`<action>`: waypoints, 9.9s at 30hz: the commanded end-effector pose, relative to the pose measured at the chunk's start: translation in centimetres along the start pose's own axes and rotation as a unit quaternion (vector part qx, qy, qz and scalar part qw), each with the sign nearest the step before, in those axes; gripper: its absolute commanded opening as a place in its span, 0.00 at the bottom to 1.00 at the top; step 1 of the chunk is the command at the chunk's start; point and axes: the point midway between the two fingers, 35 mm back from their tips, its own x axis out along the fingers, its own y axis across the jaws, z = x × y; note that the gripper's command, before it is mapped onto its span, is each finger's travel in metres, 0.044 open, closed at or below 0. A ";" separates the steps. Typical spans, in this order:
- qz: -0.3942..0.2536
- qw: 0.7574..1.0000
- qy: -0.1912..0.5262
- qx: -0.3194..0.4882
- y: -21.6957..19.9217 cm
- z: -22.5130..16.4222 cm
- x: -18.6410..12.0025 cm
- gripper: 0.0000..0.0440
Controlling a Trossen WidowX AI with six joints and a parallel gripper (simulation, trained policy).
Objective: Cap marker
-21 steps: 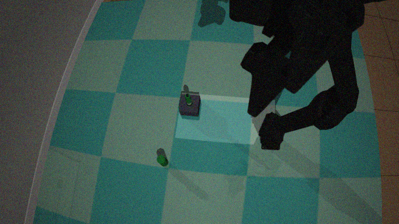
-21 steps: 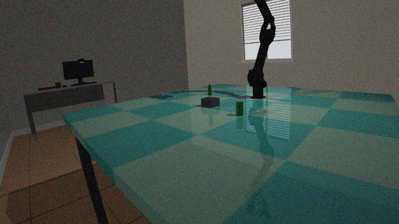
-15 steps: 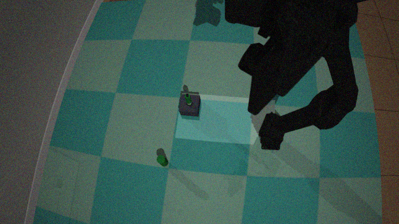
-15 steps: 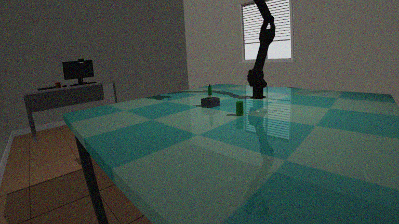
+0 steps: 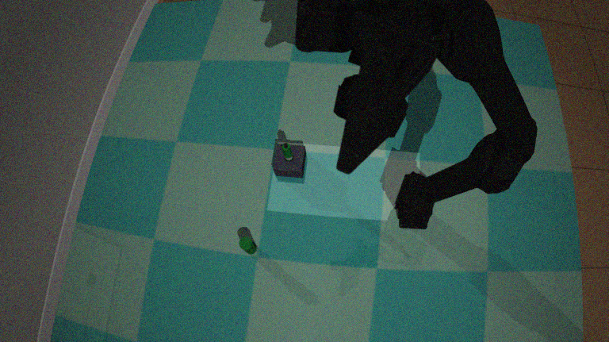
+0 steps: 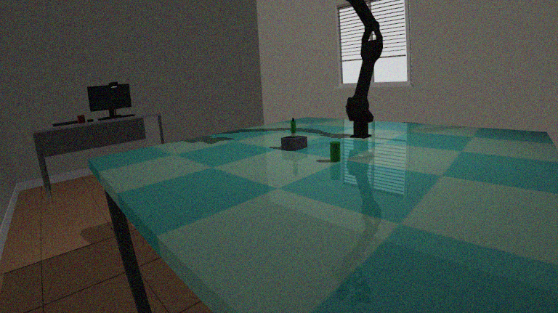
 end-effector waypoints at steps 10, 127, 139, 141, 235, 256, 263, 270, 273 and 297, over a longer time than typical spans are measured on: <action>0.002 0.997 0.019 0.068 -2.1 2.2 0.5 0.64; -0.363 0.859 -0.055 0.357 -33.7 17.7 7.7 0.71; -0.411 0.840 -0.072 0.347 -36.4 18.6 6.9 0.71; -0.419 0.836 -0.074 0.346 -36.9 18.7 6.8 0.71; -0.738 0.636 -0.011 0.225 -55.6 14.2 5.7 0.58; -0.748 0.638 -0.002 0.182 -54.6 13.9 4.5 0.19; -0.745 0.644 -0.014 0.177 -51.7 14.7 2.7 0.19; -0.739 0.647 -0.020 0.188 -49.5 15.3 -0.3 0.18; -0.736 0.648 -0.022 0.195 -48.8 15.3 -1.5 0.17; -0.707 0.658 -0.090 0.241 -46.1 16.0 -11.9 0.07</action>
